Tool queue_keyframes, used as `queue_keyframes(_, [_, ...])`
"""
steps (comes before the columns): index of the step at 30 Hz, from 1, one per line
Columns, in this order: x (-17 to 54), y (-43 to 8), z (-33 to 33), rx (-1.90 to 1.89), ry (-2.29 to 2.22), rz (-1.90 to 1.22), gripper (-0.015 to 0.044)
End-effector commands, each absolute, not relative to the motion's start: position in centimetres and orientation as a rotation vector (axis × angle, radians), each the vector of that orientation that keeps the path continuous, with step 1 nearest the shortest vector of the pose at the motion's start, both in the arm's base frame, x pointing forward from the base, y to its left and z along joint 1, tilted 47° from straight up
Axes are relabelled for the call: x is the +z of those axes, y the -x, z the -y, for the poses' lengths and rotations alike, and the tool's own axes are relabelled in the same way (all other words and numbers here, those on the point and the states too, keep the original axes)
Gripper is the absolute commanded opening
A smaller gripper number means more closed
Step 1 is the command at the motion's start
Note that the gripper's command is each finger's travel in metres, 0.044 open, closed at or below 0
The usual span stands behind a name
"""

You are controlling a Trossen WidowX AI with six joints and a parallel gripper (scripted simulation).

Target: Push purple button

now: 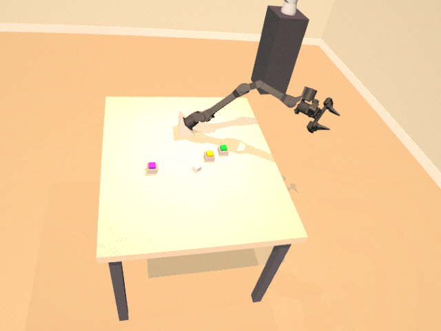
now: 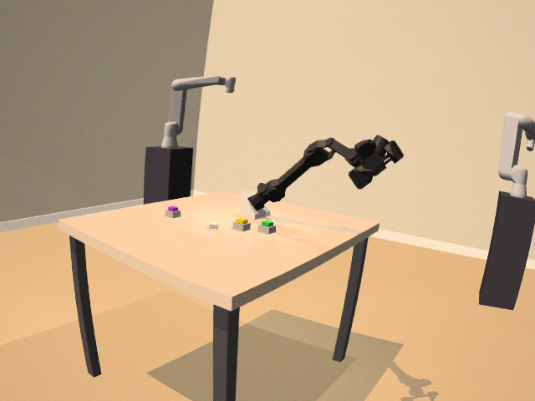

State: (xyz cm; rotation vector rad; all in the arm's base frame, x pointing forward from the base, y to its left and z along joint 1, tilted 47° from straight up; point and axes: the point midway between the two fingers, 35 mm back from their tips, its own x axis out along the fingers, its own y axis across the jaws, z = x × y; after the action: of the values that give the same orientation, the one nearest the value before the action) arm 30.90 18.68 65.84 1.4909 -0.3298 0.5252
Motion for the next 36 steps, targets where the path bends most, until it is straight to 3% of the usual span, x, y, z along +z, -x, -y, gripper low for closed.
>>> queue_keyframes(1, [61.4,-36.8,-19.1,0.381,-1.223,0.259,0.04])
queue_keyframes(11, [49.8,-48.0,-15.5,0.121,-0.739,0.022,0.04])
queue_keyframes(19, [39.8,-53.9,-9.3,-0.024,-0.444,-0.224,0.04])
queue_keyframes(28, [28.4,-56.5,-0.3,-0.115,-0.207,-0.543,0.04])
queue_keyframes(36, [18.5,-55.1,8.2,-0.121,-0.09,-0.848,0.04])
